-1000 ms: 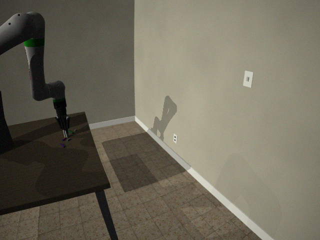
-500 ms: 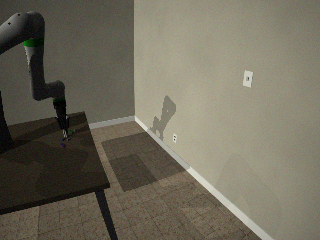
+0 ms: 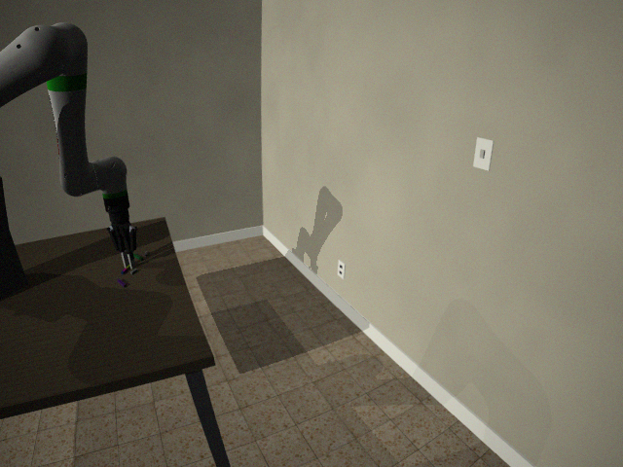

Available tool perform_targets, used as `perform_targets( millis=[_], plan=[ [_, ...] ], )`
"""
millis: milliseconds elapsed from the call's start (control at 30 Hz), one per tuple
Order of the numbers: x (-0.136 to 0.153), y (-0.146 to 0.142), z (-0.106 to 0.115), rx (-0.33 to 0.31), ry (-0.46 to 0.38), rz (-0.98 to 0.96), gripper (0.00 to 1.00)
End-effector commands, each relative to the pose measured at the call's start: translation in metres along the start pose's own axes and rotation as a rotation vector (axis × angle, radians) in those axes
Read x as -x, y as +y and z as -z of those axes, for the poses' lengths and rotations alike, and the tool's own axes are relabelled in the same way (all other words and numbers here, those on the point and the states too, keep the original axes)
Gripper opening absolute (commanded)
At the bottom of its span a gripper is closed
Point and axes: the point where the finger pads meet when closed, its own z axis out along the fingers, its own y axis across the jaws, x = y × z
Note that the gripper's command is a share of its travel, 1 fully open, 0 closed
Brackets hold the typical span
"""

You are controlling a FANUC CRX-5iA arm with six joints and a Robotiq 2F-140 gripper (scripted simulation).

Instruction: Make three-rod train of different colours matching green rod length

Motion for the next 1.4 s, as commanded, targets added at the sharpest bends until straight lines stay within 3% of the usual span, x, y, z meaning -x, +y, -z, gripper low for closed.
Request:
perform_targets(
  millis=[0, 400, 767, 1067, 1300, 1333, 1367],
  plan=[
    [0.000, 0.000, 0.000, 0.000, 0.000, 0.000, 0.15],
    [0.000, 0.000, 0.005, 0.000, 0.000, 0.000, 0.15],
    [0.000, 0.000, 0.058, 0.000, 0.000, 0.000, 0.15],
    [0.000, 0.000, 0.084, 0.000, 0.000, 0.000, 0.15],
    [0.000, 0.000, 0.090, 0.000, 0.000, 0.000, 0.15],
    [0.000, 0.000, 0.090, 0.000, 0.000, 0.000, 1.00],
    [0.000, 0.000, 0.090, 0.000, 0.000, 0.000, 1.00]
  ],
)
